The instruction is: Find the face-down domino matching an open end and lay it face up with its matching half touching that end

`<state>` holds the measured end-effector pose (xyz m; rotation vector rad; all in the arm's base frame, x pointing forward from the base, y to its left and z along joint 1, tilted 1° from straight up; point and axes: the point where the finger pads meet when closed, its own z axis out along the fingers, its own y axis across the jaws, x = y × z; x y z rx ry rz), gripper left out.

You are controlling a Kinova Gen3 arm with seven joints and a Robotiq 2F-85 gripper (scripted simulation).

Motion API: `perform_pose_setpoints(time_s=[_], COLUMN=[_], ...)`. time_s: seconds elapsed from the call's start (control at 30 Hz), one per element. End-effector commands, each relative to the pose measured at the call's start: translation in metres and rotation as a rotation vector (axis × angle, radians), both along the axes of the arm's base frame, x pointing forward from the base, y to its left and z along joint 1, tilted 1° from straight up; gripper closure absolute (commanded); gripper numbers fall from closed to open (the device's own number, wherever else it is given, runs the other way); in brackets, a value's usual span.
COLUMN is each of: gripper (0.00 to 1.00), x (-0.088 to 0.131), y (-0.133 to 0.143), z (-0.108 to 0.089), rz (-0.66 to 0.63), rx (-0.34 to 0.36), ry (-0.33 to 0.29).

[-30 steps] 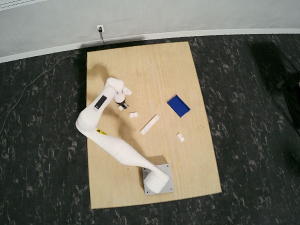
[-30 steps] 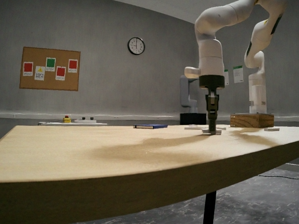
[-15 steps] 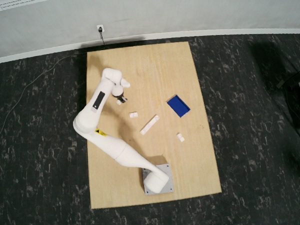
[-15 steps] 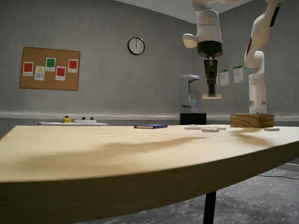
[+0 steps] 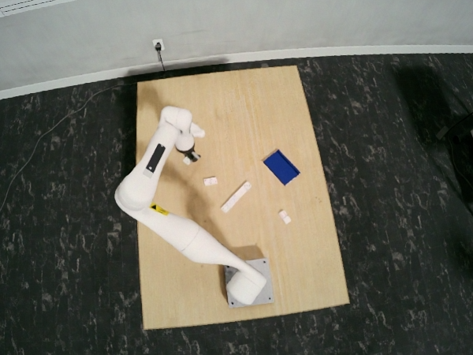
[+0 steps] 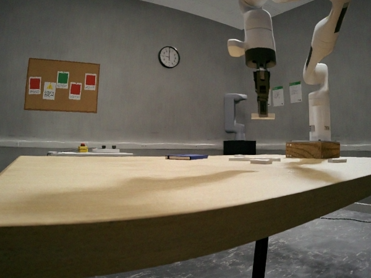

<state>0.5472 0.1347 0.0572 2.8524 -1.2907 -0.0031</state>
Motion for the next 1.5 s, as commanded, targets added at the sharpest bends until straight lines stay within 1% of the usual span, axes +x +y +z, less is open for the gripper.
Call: perform_pose_setpoints(time_s=[0.0,0.3,0.7,0.77,1.03,1.27,1.33,1.47], gripper=[0.69,0.69,0.69,0.69,0.69,0.69,0.69,0.69], x=[0.0,-0.001,-0.008,-0.008,-0.017,-0.027,-0.027,-0.035], y=[0.0,-0.003,-0.012,-0.012,-0.021,-0.03,-0.03,-0.036], z=[0.001,0.001,0.002,0.002,0.002,0.001,0.001,0.001], rz=[0.006,0.038,0.156,0.156,0.287,0.438,0.438,0.538], rx=[0.001,0.002,0.005,0.005,0.008,0.01,0.01,0.011], ry=[-0.002,-0.003,-0.005,-0.005,-0.006,-0.006,-0.006,-0.005])
